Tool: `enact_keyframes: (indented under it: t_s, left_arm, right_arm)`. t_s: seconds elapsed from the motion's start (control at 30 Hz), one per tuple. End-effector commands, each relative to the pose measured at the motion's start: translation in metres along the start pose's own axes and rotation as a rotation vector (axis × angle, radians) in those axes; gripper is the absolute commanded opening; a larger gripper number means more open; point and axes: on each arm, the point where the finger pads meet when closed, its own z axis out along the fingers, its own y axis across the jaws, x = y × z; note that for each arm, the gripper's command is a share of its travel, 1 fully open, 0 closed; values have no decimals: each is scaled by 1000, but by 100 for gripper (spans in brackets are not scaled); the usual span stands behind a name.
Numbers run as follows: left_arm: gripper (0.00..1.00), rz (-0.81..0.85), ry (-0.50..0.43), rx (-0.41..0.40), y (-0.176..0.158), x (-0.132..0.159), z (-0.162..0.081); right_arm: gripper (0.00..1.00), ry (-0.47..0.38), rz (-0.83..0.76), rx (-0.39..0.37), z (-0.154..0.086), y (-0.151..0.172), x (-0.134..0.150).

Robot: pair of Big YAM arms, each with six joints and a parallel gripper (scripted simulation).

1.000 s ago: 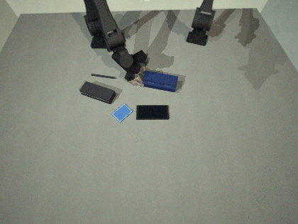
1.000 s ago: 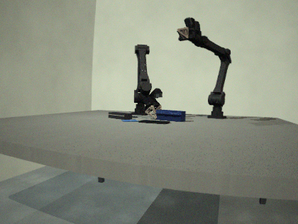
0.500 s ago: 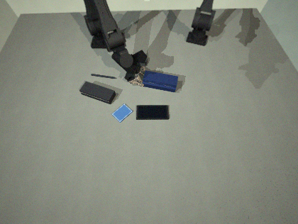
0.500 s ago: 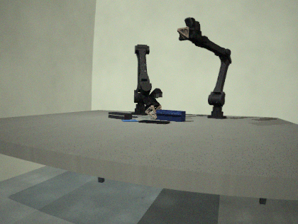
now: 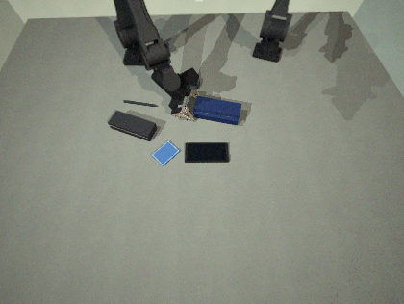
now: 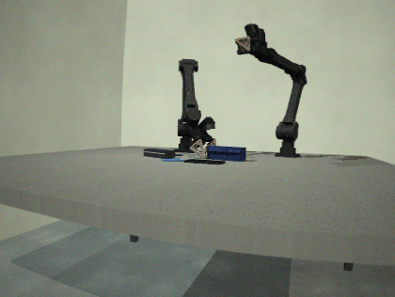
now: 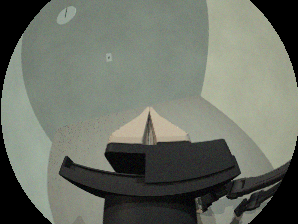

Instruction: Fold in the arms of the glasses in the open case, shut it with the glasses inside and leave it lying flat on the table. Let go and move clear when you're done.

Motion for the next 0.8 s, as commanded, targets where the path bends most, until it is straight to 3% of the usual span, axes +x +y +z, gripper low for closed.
enact_keyframes:
  t_s: [0.0,0.13,0.3,0.77]
  left_arm:
    - [0,13,-27,7,-5,-9,-7]
    - [0,14,-27,7,-5,-8,-8]
    - [0,13,-22,6,-4,-6,-6]
    - [0,13,-22,7,-4,-6,-6]
  right_arm:
    - [100,-15,0,16,-2,-14,-14]
    - [100,-10,2,13,-1,-13,-12]
    - [100,2,6,2,-19,1,5]
    - [100,-11,-4,15,-61,-7,-5]
